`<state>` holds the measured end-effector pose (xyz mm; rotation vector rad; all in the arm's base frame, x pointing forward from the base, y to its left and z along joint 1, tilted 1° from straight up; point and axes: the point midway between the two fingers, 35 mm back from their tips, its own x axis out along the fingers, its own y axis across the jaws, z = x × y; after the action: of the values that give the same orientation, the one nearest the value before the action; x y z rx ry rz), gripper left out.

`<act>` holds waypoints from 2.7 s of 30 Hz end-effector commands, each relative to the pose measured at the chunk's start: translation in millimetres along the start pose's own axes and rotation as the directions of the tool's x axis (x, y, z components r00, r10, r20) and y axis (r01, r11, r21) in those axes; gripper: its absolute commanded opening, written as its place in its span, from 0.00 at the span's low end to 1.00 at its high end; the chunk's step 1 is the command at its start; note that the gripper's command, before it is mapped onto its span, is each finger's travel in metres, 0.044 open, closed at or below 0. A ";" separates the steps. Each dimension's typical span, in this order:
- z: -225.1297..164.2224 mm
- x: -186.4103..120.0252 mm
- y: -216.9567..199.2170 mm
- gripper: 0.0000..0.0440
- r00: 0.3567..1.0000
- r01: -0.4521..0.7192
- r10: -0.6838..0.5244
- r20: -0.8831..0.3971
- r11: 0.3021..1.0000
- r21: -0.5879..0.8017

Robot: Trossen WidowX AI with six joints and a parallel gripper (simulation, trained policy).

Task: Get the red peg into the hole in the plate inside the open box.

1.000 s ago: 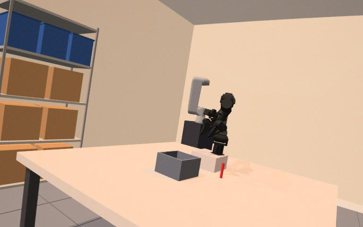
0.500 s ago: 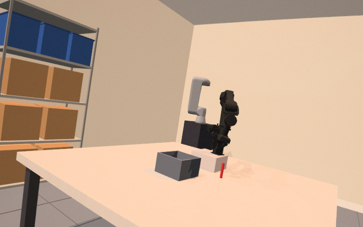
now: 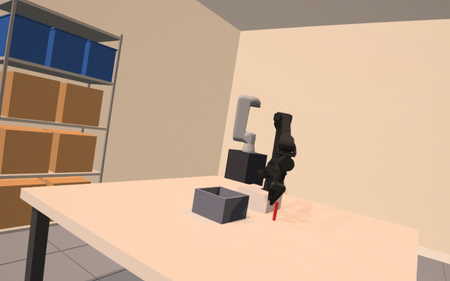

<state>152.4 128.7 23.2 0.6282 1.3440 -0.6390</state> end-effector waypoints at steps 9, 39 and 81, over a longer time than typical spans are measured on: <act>-18.3 36.5 4.3 0.93 0.997 -0.027 0.032 -0.066 0.997 0.079; 0.6 -0.9 37.1 0.02 0.993 -0.080 0.081 -0.085 0.997 0.016; 167.8 -51.6 72.6 0.00 0.984 -0.160 0.140 0.114 0.969 0.186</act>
<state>306.6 62.7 101.1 0.8316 1.1338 -0.6662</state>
